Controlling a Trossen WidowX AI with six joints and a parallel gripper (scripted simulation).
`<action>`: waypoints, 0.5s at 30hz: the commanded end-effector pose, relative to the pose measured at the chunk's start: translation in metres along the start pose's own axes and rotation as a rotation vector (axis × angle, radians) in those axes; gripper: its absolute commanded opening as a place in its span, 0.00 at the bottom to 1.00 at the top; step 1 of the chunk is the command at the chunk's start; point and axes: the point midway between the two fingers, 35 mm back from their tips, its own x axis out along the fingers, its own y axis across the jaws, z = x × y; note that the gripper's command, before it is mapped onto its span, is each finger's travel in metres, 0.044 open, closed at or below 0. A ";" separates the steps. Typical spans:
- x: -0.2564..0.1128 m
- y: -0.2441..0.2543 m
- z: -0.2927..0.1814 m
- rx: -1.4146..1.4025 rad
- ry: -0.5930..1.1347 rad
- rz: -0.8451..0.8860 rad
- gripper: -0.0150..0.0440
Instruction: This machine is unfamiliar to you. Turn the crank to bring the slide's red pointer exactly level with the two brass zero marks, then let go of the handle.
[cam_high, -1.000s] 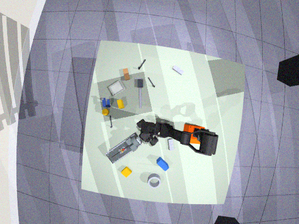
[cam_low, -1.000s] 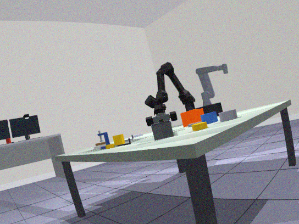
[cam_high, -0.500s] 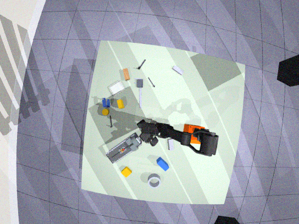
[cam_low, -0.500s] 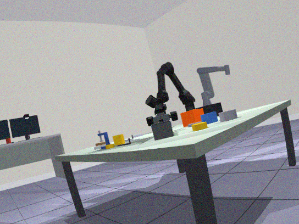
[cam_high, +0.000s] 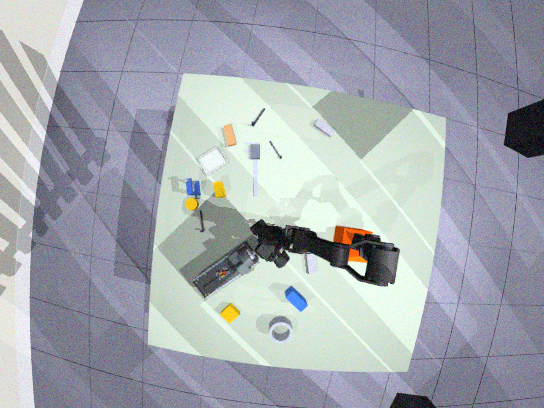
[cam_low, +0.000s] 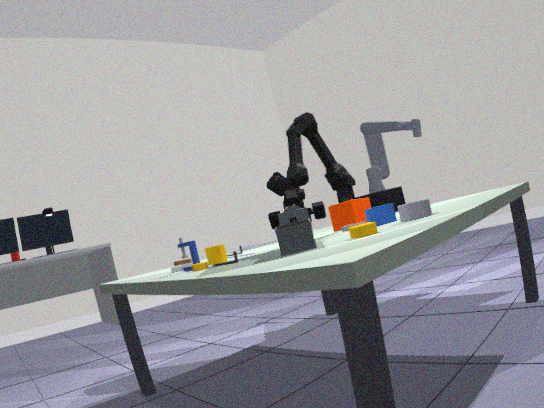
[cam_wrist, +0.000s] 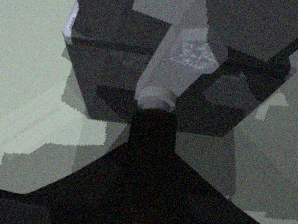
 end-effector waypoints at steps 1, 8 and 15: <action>-0.002 0.009 0.001 -0.003 -0.002 0.019 0.25; -0.005 0.014 0.004 -0.003 -0.003 0.019 0.25; -0.010 0.019 0.010 -0.002 -0.003 0.020 0.25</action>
